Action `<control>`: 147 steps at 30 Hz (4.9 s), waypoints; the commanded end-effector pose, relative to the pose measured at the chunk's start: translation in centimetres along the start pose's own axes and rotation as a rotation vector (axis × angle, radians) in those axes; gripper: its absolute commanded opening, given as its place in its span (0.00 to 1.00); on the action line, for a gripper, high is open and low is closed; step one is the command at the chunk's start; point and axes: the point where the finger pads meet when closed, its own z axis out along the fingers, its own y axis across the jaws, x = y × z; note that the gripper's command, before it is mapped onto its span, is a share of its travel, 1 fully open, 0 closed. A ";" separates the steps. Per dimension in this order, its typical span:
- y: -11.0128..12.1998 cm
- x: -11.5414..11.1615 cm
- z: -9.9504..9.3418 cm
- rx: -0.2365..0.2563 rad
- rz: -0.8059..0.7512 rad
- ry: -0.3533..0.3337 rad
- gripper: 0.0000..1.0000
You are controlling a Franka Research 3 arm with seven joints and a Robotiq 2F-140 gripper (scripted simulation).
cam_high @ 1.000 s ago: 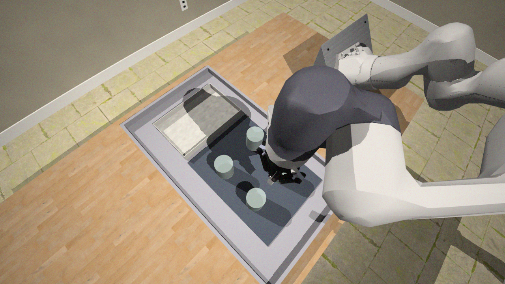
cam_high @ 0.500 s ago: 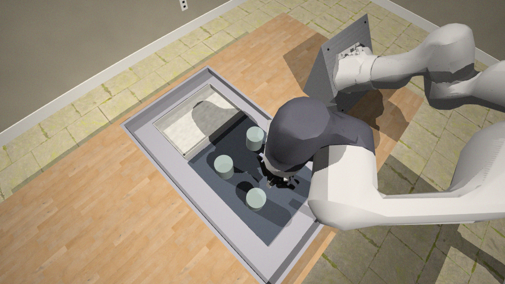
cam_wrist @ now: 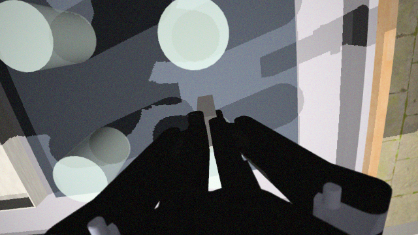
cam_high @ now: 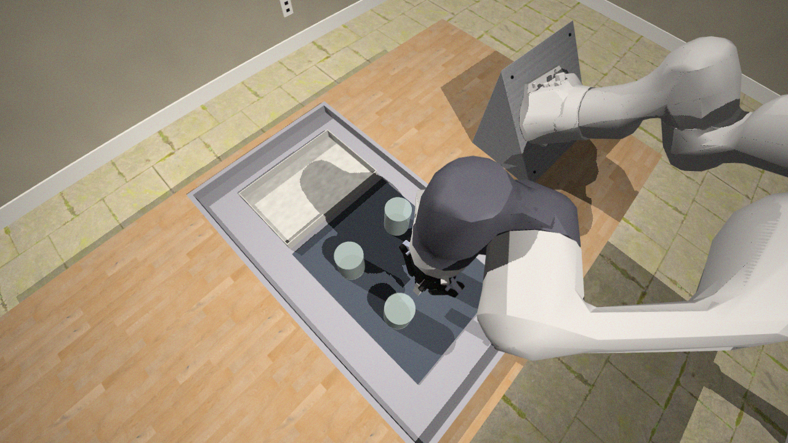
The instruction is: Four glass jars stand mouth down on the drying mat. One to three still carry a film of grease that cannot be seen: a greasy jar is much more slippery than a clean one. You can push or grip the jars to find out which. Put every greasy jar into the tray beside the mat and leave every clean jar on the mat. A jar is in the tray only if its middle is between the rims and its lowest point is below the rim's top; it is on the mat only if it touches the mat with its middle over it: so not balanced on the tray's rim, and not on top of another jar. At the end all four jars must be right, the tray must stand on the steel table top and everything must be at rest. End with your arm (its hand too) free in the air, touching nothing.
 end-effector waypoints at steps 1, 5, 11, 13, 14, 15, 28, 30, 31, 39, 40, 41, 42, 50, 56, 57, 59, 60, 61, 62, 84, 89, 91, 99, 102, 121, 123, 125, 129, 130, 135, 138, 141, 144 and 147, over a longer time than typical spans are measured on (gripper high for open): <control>-0.1 -0.1 0.1 0.001 -0.002 -0.002 0.00; -0.1 -0.1 0.1 0.001 -0.002 -0.002 0.00; -0.1 -0.2 0.1 0.001 -0.002 -0.002 0.00; -0.1 -0.2 0.1 0.001 -0.002 -0.002 0.00; -0.1 -0.2 0.1 0.001 -0.002 -0.002 0.00; -0.1 -0.2 0.1 0.001 -0.002 -0.002 0.00; -0.1 -0.4 0.1 0.001 -0.002 -0.002 0.00; -0.1 -0.4 0.1 0.001 -0.002 -0.002 0.00; -0.1 -0.4 0.1 0.001 -0.002 -0.002 0.00; -0.1 -0.5 0.1 0.001 -0.002 -0.002 0.00; -0.1 -0.6 0.1 0.001 -0.002 -0.002 0.00; -0.1 -0.6 0.1 0.001 -0.002 -0.002 0.00; -0.1 -0.6 0.1 0.001 -0.002 -0.002 0.00; -0.1 -0.7 0.1 0.001 -0.002 -0.002 0.00; -0.1 -0.7 0.1 0.001 -0.002 -0.002 0.00; -0.1 -0.8 0.1 0.001 -0.002 -0.002 0.00; -0.1 -0.8 0.1 0.001 -0.002 -0.002 0.00; -0.1 -0.8 0.1 0.001 -0.002 -0.002 0.00; -0.1 -0.8 0.1 0.001 -0.002 -0.002 0.00; -0.1 -0.8 0.1 0.001 -0.002 -0.002 0.00; -0.1 -1.1 0.1 0.001 -0.002 -0.002 0.00; -0.1 -1.1 0.1 0.001 -0.002 -0.002 0.00; -0.1 -1.2 0.1 0.001 -0.002 -0.002 0.00; -0.1 -1.2 0.1 0.001 -0.002 -0.002 0.00; -0.1 -1.3 0.1 0.001 -0.002 -0.002 0.00; -0.1 -1.5 0.1 0.001 -0.002 -0.002 0.00; -0.1 -1.5 0.1 0.001 -0.002 -0.002 0.00; -0.1 -1.6 0.1 0.001 -0.002 -0.002 0.00; -0.1 -1.6 0.1 0.001 -0.002 -0.002 0.00; -0.1 -1.6 0.1 0.001 -0.002 -0.002 0.00; -0.1 -1.7 0.1 0.001 -0.002 -0.002 0.00; -0.1 -1.7 0.1 0.001 -0.002 -0.002 0.00; -0.1 -1.7 0.1 0.001 -0.002 -0.002 0.00; -0.1 -1.8 0.1 0.001 -0.002 -0.002 0.00; -0.1 -1.8 0.1 0.001 -0.002 -0.002 0.00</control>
